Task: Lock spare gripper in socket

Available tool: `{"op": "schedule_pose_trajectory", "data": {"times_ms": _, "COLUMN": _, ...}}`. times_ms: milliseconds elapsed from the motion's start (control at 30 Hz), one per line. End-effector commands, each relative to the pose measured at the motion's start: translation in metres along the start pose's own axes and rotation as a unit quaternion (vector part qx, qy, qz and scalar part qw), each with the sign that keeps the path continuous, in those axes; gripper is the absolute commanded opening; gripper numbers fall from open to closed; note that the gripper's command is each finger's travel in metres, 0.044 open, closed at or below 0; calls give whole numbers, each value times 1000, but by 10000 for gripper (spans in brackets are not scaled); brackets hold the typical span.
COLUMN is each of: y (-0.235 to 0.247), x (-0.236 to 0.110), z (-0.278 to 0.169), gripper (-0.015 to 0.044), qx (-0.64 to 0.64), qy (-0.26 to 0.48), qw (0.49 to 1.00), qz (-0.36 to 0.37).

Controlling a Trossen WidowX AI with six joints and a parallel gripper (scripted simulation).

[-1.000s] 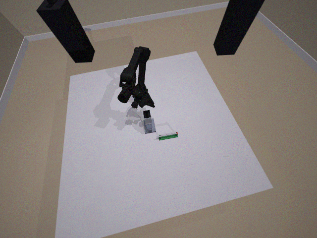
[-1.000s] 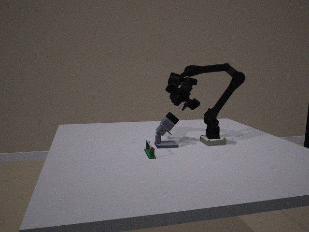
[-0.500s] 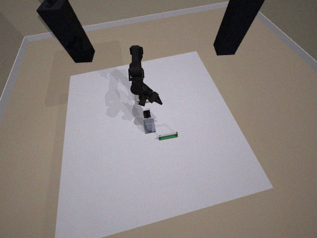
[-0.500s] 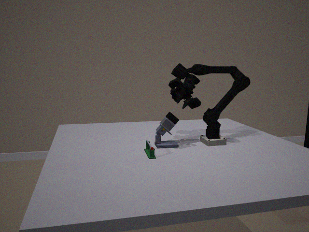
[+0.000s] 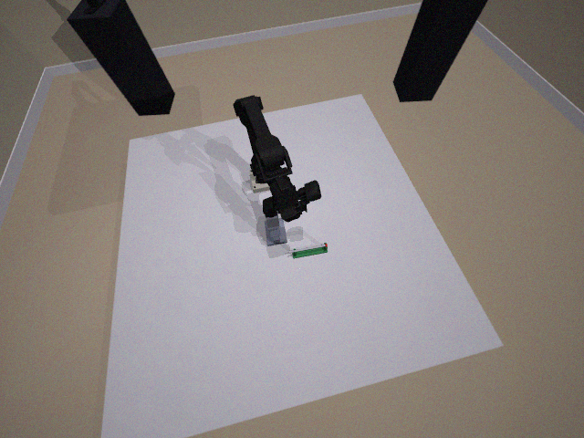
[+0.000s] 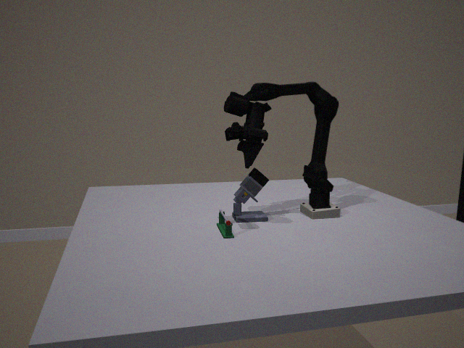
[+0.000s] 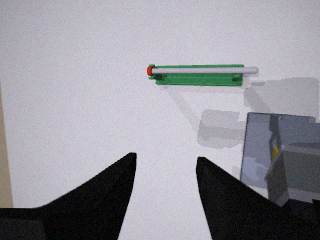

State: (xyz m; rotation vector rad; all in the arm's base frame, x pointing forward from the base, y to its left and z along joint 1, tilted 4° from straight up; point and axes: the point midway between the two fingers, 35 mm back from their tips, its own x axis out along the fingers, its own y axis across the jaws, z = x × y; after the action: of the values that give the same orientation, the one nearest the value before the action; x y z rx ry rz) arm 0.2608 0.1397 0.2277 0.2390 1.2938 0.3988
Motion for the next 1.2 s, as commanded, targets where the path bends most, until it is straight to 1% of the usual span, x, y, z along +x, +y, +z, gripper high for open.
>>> {"op": "schedule_pose_trajectory", "data": {"times_ms": 0, "y": 2, "x": 26, "z": 28, "gripper": 180, "qx": -243, "qy": 67, "qw": 964, "qz": -82}}
{"op": "schedule_pose_trajectory", "data": {"times_ms": 67, "y": 3, "x": 35, "z": 38, "gripper": 180, "qx": -343, "qy": 99, "qw": 928, "qz": -108}}
{"op": "schedule_pose_trajectory", "data": {"times_ms": 133, "y": 4, "x": 45, "z": 48, "gripper": 180, "qx": -439, "qy": 135, "qw": 879, "qz": -129}}
{"op": "schedule_pose_trajectory", "data": {"times_ms": 233, "y": 5, "x": 60, "z": 61, "gripper": 180, "qx": -572, "qy": 196, "qw": 782, "qz": -149}}
{"op": "schedule_pose_trajectory", "data": {"times_ms": 300, "y": 11, "x": 71, "z": 64, "gripper": 180, "qx": -650, "qy": 244, "qw": 703, "qz": -153}}
{"op": "schedule_pose_trajectory", "data": {"times_ms": 333, "y": 13, "x": 75, "z": 65, "gripper": 180, "qx": -677, "qy": 261, "qw": 671, "qz": -152}}
{"op": "schedule_pose_trajectory", "data": {"times_ms": 367, "y": 14, "x": 78, "z": 65, "gripper": 180, "qx": -693, "qy": 272, "qw": 651, "qz": -151}}
{"op": "schedule_pose_trajectory", "data": {"times_ms": 400, "y": 15, "x": 78, "z": 65, "gripper": 180, "qx": -698, "qy": 275, "qw": 644, "qz": -151}}
{"op": "schedule_pose_trajectory", "data": {"times_ms": 800, "y": 14, "x": 81, "z": 65, "gripper": 180, "qx": -698, "qy": 275, "qw": 644, "qz": -151}}
{"op": "schedule_pose_trajectory", "data": {"times_ms": 1167, "y": -5, "x": 126, "z": 61, "gripper": 180, "qx": -698, "qy": 275, "qw": 644, "qz": -151}}
